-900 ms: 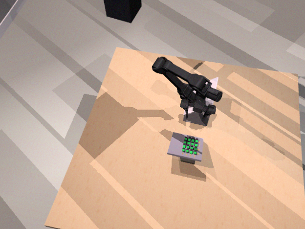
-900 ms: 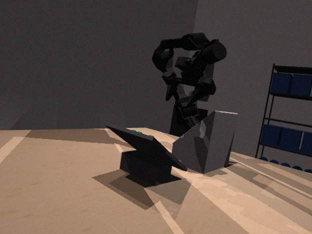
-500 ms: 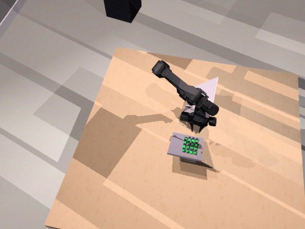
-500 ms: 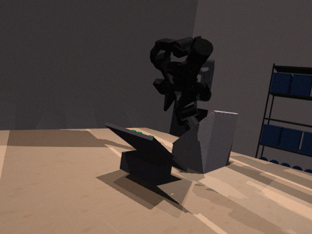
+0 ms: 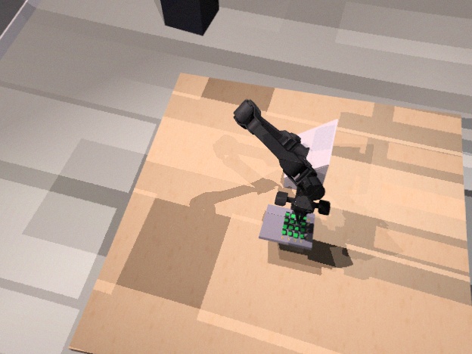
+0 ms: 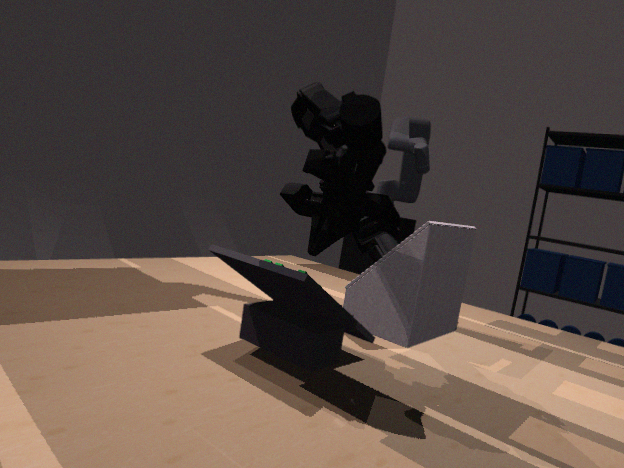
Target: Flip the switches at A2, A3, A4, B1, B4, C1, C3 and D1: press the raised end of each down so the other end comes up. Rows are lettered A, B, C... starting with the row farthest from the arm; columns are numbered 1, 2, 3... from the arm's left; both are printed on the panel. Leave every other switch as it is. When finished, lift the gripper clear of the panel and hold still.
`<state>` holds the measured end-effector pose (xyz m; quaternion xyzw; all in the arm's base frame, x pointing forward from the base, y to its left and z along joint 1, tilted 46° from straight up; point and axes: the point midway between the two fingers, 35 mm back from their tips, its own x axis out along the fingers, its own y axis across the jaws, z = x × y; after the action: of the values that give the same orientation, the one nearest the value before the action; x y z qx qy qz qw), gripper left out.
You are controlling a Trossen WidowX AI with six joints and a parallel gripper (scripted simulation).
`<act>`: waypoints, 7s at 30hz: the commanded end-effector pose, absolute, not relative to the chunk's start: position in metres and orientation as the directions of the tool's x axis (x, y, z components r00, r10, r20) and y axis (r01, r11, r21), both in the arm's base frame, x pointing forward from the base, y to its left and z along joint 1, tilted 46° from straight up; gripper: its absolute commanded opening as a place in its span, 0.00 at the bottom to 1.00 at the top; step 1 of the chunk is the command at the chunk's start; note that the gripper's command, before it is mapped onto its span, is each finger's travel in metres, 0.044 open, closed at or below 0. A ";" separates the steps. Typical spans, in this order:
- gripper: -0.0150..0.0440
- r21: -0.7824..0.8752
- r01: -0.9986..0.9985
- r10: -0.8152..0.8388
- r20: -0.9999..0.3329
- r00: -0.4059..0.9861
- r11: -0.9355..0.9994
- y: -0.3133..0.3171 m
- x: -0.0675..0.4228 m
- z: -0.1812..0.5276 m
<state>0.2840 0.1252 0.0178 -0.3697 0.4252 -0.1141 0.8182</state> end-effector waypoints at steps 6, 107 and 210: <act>0.25 -0.709 -0.131 -0.501 -0.604 0.620 0.693 0.116 0.293 0.008; 0.25 -0.708 -0.132 -0.514 -0.614 0.599 0.693 0.133 0.285 0.054; 0.25 -0.708 -0.128 -0.523 -0.619 0.586 0.694 0.113 0.312 0.031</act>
<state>0.3213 0.1001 0.0191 -0.3740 0.4446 -0.1258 0.8041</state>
